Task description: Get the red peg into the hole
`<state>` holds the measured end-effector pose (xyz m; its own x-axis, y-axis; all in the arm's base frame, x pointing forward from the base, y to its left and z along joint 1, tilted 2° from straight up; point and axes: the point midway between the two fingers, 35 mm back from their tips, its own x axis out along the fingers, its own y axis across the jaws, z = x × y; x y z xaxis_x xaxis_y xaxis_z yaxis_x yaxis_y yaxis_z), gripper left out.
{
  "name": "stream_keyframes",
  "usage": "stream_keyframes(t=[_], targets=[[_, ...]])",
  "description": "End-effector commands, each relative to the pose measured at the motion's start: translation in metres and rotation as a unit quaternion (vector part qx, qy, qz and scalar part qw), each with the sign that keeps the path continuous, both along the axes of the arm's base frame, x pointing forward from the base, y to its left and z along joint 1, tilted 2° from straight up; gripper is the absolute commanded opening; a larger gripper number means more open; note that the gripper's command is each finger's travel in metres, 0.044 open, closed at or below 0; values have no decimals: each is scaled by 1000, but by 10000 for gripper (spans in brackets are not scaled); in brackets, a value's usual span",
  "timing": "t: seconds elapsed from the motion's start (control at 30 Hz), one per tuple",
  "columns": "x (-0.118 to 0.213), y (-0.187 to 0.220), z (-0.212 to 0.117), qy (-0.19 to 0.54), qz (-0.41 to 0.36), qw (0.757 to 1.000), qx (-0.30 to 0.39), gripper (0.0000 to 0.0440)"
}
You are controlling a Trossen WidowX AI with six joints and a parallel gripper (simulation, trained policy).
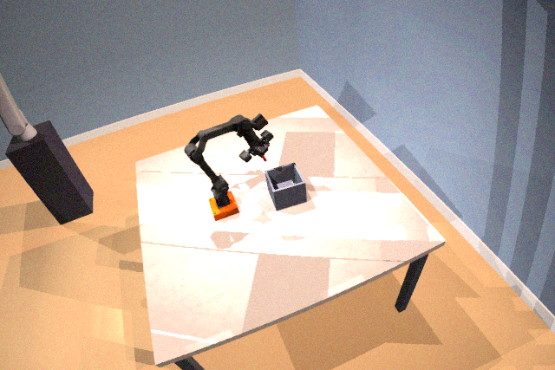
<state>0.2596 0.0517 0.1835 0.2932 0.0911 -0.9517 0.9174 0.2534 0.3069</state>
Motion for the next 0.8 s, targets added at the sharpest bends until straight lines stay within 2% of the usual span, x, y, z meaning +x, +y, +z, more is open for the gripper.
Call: stream_keyframes(t=[0.0,0.77], targets=[[3,-11,3,0,-6,1000,-11,0],[23,-80,-8,41,-46,997,-38,0]])
